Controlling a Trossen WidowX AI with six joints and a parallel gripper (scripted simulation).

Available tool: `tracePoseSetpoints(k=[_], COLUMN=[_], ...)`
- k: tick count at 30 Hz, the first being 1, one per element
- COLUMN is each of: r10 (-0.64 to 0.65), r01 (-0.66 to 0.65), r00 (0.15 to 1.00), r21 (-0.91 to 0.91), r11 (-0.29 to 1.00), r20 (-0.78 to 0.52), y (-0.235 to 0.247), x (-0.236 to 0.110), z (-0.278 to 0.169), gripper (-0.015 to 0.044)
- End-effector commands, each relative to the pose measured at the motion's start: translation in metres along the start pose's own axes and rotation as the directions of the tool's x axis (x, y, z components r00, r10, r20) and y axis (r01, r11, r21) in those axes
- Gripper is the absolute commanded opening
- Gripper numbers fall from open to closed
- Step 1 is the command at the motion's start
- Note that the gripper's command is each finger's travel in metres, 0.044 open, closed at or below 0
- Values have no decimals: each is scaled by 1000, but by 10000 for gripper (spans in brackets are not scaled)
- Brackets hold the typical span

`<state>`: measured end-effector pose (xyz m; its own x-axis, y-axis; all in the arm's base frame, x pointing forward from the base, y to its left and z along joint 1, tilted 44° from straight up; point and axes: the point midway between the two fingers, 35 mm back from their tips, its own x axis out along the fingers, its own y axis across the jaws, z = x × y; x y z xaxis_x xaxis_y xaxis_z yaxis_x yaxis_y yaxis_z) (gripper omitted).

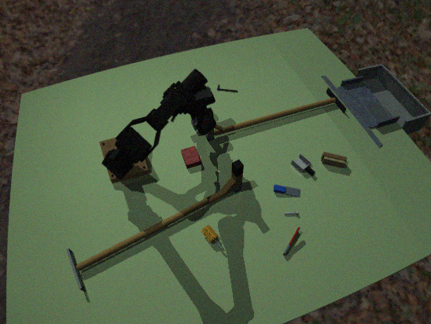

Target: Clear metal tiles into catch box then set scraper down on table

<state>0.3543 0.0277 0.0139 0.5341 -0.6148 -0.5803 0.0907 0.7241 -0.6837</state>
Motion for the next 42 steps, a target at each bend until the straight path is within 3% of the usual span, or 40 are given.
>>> tracePoseSetpoints(k=[1,25,42], r10=[-2,-11,-13], r01=[2,11,13], r00=[1000,1000,1000], r21=[9,14,17], r11=[1000,1000,1000], r20=[8,2,4], y=[-7,-32,-37], x=[-2,-5,9], z=[2,-4,16], gripper=[0,0,0])
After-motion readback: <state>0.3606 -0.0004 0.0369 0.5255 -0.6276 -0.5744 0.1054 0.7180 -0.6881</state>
